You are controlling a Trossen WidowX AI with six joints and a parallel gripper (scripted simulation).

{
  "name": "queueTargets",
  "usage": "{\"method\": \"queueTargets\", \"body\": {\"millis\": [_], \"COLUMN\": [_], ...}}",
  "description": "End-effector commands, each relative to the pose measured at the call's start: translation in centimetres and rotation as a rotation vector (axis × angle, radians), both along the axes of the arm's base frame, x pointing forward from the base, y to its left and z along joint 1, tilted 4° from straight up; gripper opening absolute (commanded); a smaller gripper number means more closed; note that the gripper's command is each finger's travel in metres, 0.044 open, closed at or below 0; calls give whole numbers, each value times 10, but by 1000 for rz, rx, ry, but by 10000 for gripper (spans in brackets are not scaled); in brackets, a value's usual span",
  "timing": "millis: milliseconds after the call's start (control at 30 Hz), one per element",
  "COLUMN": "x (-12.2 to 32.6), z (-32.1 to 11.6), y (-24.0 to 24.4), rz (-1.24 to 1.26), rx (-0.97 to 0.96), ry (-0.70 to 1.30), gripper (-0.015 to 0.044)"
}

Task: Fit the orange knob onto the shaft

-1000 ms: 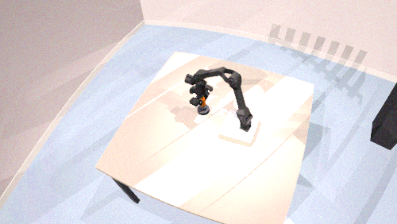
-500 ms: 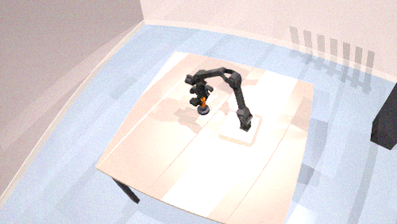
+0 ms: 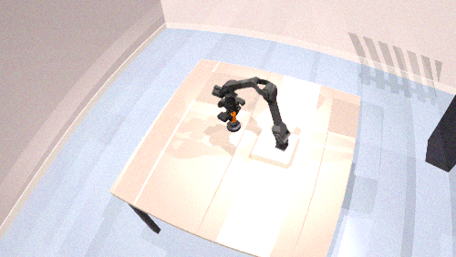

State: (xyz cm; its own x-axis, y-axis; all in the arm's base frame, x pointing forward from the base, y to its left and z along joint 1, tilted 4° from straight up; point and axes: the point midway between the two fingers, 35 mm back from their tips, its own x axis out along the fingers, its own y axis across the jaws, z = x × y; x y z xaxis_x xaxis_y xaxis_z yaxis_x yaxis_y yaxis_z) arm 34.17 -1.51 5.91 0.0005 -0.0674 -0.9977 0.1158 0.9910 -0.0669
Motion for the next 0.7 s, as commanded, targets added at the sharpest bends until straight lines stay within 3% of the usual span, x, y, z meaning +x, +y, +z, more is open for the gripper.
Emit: {"method": "queueTargets", "body": {"millis": [0, 233, 667], "x": [1, 2, 0], "z": [4, 3, -2], "y": [0, 0, 0], "rz": [-15, -215, -215], "rx": [-2, -2, -2], "ry": [-5, -19, -19], "gripper": [0, 0, 0]}}
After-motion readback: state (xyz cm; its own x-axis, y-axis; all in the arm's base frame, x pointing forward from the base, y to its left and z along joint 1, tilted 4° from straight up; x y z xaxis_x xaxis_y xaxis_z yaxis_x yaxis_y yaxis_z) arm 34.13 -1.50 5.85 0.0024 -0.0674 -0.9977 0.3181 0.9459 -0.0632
